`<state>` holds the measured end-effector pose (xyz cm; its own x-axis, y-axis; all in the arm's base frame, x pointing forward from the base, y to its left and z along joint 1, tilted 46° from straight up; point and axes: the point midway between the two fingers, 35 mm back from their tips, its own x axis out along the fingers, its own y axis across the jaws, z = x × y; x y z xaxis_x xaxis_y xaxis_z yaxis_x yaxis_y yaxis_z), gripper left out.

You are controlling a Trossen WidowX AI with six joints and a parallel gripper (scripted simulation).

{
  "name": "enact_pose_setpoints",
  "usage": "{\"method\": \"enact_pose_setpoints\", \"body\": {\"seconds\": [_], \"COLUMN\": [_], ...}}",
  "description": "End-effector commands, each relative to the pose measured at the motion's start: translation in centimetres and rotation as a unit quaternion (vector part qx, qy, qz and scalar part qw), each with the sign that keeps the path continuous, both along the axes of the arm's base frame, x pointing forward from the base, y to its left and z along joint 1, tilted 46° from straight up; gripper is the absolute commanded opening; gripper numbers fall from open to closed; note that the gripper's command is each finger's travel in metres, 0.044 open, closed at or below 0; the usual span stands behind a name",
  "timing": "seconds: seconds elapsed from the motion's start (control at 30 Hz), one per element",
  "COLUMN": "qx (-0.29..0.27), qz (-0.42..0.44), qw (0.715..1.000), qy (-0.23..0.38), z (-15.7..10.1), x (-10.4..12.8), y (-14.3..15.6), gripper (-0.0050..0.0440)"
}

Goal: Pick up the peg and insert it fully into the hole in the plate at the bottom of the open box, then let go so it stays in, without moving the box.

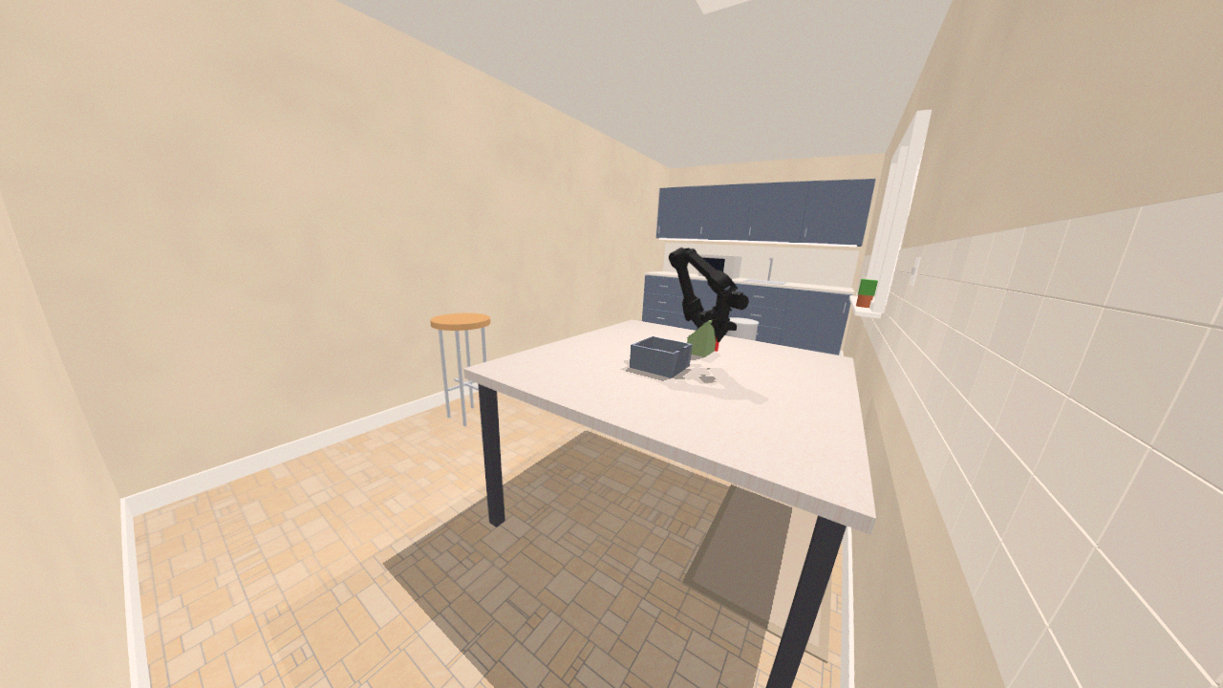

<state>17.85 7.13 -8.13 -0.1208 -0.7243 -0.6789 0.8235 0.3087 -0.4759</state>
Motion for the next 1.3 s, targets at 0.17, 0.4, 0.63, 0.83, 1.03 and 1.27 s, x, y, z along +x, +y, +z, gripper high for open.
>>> {"method": "enact_pose_setpoints", "body": {"seconds": [0.17, 0.4, 0.63, 0.83, 1.03, 1.27], "qx": [0.011, 0.016, 0.019, 0.02, 0.02, 0.012], "qz": [0.0, 0.0, 0.0, -0.001, 0.0, -0.001], "qw": [1.0, 1.0, 1.0, 1.0, 1.0, 1.0], "qy": [-0.007, -0.008, -0.01, -0.011, -0.012, -0.012], "z": [2.0, 3.2, 4.9, 5.8, 7.3, 9.0], "x": [2.2, 3.3, 4.7, 5.4, 6.3, 7.0], "y": [-0.3, -0.8, -1.6, -2.1, -3.0, -4.1], "gripper": [0.0, 0.0, 0.0, 0.0, 0.0, 0.0]}}
